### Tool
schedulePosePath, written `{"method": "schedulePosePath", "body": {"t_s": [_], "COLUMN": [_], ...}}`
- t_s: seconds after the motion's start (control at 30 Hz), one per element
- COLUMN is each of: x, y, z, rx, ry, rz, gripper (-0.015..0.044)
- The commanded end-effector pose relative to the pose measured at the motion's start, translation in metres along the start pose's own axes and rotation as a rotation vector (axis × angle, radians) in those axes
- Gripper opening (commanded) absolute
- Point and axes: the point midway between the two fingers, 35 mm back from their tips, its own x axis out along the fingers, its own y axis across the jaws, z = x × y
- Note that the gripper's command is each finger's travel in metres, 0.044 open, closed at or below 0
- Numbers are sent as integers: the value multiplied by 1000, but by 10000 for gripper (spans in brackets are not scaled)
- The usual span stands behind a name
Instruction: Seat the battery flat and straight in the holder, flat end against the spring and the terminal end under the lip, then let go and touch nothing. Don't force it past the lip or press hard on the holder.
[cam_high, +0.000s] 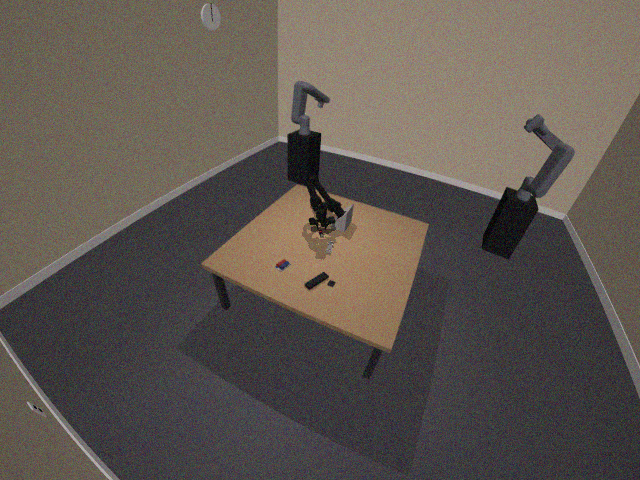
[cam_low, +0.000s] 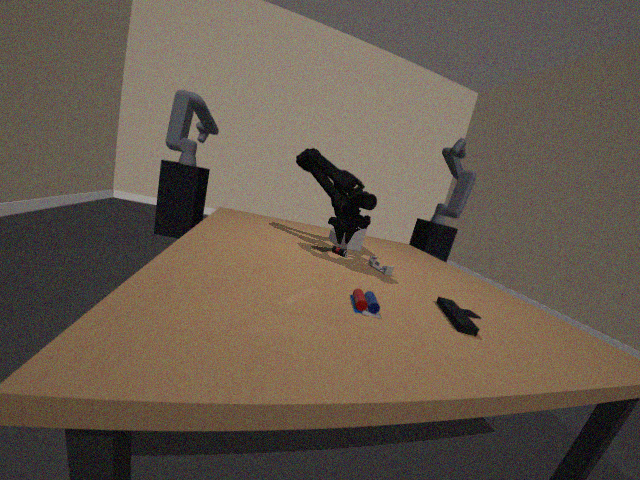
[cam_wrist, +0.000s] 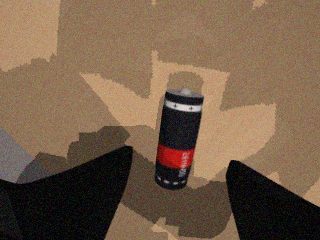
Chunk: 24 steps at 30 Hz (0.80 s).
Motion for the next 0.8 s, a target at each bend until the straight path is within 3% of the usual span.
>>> {"method": "schedulePosePath", "body": {"t_s": [0.0, 0.77], "x": [7, 43], "y": [1, 0], "z": [-1, -3], "rx": [-12, -12], "ry": [6, 11], "rz": [-1, -8], "gripper": [248, 248]}}
